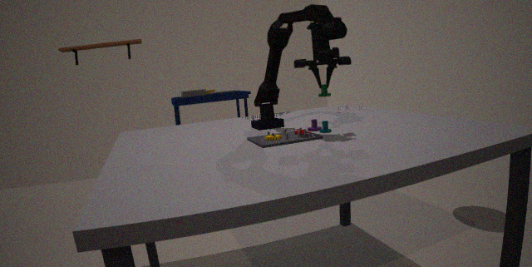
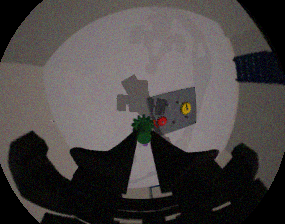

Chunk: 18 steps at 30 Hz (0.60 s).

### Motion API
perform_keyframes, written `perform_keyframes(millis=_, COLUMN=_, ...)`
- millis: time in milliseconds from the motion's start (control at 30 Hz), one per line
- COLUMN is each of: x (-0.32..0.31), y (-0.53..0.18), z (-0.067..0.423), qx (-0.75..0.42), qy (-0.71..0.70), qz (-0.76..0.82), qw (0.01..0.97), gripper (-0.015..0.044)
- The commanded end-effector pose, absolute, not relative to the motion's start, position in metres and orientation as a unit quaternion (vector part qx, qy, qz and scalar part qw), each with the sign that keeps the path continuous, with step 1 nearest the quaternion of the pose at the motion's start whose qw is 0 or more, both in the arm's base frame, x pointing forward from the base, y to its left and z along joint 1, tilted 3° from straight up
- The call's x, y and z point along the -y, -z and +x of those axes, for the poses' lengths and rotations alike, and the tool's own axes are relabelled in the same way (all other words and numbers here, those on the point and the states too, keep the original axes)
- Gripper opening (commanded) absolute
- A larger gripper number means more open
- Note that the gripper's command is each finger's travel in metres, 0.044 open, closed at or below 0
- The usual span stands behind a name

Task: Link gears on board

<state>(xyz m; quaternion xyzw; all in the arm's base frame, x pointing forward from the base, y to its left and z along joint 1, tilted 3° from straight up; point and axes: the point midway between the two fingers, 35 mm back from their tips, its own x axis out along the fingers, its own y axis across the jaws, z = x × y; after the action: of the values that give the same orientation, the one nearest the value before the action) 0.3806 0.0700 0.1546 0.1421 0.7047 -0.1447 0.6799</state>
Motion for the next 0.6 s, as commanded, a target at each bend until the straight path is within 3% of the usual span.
perform_keyframes(millis=0, x=-0.066, y=-0.152, z=0.38, qx=-0.703, qy=0.143, qz=0.142, qw=0.682, gripper=0.0)
perform_keyframes(millis=567, x=-0.05, y=-0.134, z=0.375, qx=-0.703, qy=0.143, qz=0.142, qw=0.682, gripper=0.0)
